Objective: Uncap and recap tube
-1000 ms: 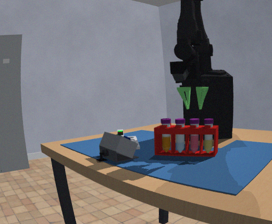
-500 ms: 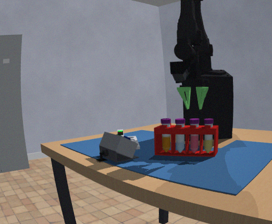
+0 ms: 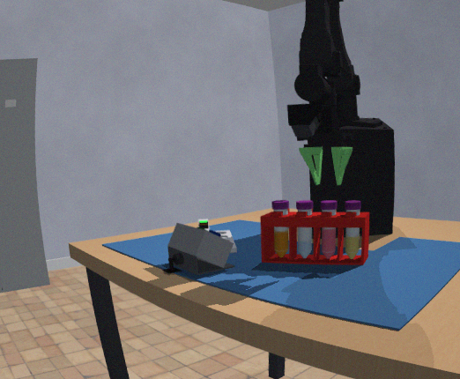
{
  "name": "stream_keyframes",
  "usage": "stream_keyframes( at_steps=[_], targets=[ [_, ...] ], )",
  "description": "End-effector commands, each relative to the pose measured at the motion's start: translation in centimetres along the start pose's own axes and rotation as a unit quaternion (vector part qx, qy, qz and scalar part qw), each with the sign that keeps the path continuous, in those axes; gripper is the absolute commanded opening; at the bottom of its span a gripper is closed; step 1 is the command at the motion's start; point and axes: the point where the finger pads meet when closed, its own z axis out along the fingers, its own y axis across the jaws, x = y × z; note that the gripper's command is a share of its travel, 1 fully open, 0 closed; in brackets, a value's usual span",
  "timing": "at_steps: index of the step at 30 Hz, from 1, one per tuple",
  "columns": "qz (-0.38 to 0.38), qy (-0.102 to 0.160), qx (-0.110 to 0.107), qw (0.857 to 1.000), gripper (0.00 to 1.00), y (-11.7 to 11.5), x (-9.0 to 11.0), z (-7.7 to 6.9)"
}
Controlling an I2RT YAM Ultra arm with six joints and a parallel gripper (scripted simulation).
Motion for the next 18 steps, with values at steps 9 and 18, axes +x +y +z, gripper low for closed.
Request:
stream_keyframes(
  at_steps=[9,18],
  targets=[
    [0.0,-0.001,-0.001,1.0,0.49,0.0,-0.1,-0.2],
    [-0.125,-0.001,0.0,0.992,0.49,-2.5,-0.6,-0.2]
  ],
)
